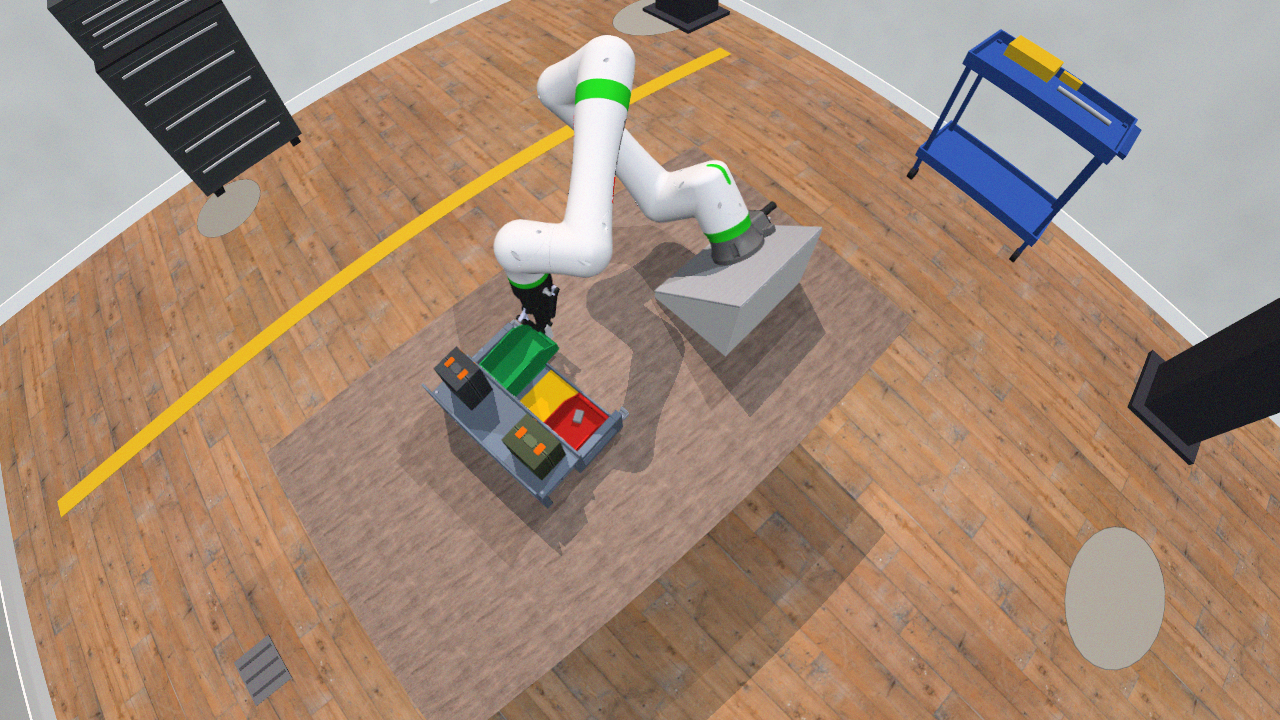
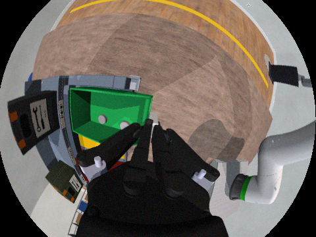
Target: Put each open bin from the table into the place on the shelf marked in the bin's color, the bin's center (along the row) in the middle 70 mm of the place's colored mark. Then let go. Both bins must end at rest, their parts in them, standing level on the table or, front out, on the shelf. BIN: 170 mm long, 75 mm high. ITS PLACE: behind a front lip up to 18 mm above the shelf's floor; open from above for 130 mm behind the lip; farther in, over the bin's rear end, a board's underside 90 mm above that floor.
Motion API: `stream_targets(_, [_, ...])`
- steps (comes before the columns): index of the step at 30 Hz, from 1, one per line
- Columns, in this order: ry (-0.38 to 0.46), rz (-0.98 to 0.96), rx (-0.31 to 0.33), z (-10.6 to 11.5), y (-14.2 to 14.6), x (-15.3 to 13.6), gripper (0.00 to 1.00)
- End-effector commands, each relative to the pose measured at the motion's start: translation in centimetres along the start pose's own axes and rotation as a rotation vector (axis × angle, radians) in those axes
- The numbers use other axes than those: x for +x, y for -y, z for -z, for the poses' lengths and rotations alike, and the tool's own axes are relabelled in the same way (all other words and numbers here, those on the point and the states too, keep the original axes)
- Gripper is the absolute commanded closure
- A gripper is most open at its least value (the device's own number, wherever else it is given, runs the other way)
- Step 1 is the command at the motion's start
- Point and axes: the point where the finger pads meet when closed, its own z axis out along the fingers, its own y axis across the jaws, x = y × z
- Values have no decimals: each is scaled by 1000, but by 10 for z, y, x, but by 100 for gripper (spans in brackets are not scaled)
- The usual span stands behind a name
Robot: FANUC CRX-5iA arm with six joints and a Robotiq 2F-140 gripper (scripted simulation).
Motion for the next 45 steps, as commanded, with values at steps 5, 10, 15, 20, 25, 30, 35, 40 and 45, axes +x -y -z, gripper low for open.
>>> stream_targets(5, [0, 0, 0, 0, 3, 0, 100])
stream_targets(10, [0, 0, 0, 0, 5, 0, 100])
stream_targets(15, [0, 0, 0, 0, 8, 0, 100])
stream_targets(20, [0, 0, 0, 0, 10, 0, 100])
stream_targets(25, [0, 0, 0, 0, 13, 0, 100])
stream_targets(30, [0, 0, 0, 0, 17, 0, 100])
stream_targets(35, [0, 0, 0, 0, 19, 0, 100])
stream_targets(40, [0, 0, 0, 0, 23, 0, 100])
stream_targets(45, [0, 0, 0, 0, 26, 0, 100])
